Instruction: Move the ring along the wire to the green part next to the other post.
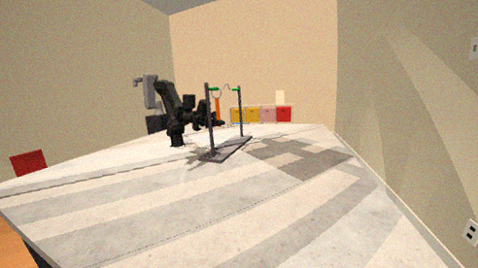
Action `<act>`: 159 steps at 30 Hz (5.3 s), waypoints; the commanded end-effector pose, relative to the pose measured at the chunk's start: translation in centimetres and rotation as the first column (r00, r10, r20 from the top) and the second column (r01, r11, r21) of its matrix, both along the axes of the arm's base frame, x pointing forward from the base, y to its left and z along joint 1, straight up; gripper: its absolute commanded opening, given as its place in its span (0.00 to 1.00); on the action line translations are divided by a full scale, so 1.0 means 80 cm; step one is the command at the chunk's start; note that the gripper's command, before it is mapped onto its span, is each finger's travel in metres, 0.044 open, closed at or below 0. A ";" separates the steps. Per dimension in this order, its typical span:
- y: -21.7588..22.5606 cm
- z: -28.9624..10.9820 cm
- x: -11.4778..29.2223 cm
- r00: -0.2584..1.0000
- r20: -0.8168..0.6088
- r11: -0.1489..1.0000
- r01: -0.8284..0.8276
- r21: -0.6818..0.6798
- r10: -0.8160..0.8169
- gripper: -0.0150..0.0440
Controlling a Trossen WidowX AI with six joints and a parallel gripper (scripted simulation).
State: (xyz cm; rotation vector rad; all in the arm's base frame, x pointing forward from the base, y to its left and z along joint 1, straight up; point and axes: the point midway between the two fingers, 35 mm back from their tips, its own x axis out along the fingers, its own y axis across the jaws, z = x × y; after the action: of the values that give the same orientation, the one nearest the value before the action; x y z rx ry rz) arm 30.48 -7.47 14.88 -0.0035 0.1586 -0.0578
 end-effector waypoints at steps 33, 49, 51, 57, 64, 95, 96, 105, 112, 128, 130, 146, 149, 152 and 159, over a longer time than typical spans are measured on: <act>0.001 0.018 0.000 1.000 0.002 1.000 0.007 0.000 -0.007 0.00; 0.013 0.018 0.001 1.000 -0.001 1.000 0.006 0.002 -0.006 0.00; 0.015 0.018 0.001 1.000 -0.002 1.000 0.006 0.002 -0.006 0.00; 0.023 0.018 0.002 1.000 -0.003 1.000 0.006 0.004 -0.006 0.00; 0.032 0.018 0.002 1.000 -0.004 1.000 0.006 0.008 -0.006 0.00; 0.114 0.027 -0.001 0.996 -0.071 0.953 0.074 0.293 -0.055 0.00; 0.119 0.028 -0.003 0.995 -0.086 0.946 0.079 0.314 -0.054 0.00; 0.159 0.051 -0.018 0.977 -0.215 0.857 0.123 0.501 -0.015 0.00; 0.181 0.067 -0.016 0.974 -0.226 0.793 0.147 0.592 -0.012 0.00; 0.179 0.071 -0.015 0.973 -0.230 0.862 0.126 0.491 -0.012 0.00; 0.174 0.069 -0.016 0.973 -0.231 0.887 0.116 0.447 -0.011 0.00; 0.117 0.057 -0.021 0.969 -0.247 1.000 0.000 -0.017 -0.004 0.00; 0.107 0.059 -0.026 0.960 -0.279 0.994 -0.022 -0.103 -0.008 0.00; 0.096 0.062 -0.031 0.949 -0.314 0.981 -0.047 -0.189 -0.015 0.00; 0.072 0.070 -0.032 0.944 -0.328 0.916 -0.107 -0.386 -0.028 0.00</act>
State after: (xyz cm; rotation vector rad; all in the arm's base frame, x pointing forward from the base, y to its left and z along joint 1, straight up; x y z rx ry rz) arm 27.99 -1.02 20.00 -0.3429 0.4833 -0.0549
